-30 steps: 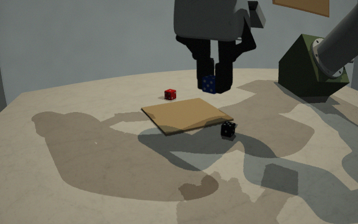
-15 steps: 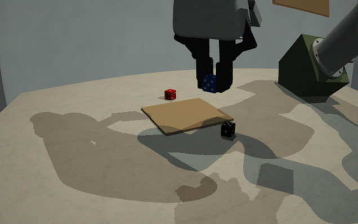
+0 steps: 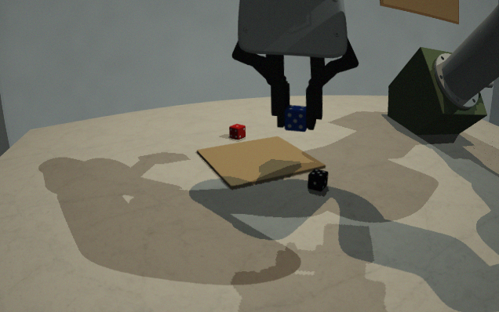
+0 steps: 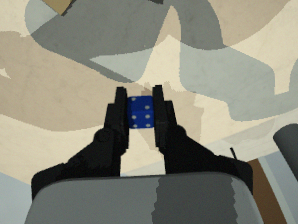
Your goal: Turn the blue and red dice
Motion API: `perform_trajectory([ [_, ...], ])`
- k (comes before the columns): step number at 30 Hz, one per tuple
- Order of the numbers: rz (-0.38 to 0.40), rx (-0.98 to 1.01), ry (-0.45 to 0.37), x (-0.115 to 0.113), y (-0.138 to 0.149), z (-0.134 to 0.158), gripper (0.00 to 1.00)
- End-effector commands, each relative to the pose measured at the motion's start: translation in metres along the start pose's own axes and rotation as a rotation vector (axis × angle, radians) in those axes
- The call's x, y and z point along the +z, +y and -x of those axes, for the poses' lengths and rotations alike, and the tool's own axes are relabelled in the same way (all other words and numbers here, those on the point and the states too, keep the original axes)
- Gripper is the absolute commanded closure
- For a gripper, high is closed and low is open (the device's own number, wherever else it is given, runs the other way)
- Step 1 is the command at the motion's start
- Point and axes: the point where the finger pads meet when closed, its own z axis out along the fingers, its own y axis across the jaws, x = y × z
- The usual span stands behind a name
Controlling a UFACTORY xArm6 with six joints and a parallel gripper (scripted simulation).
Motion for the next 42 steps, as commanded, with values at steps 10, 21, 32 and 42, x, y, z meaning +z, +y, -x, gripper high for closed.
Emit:
perform_trajectory([
  [10, -0.005, -0.406, -0.008, 0.0003, -0.0021, 0.0026, 0.85],
  [21, -0.006, -0.689, -0.007, 0.0012, -0.003, 0.0042, 0.85],
  [32, -0.007, -0.967, -0.006, 0.0021, -0.0038, 0.0057, 0.85],
  [42, -0.008, -1.183, -0.006, 0.0028, -0.0045, 0.0069, 0.85],
])
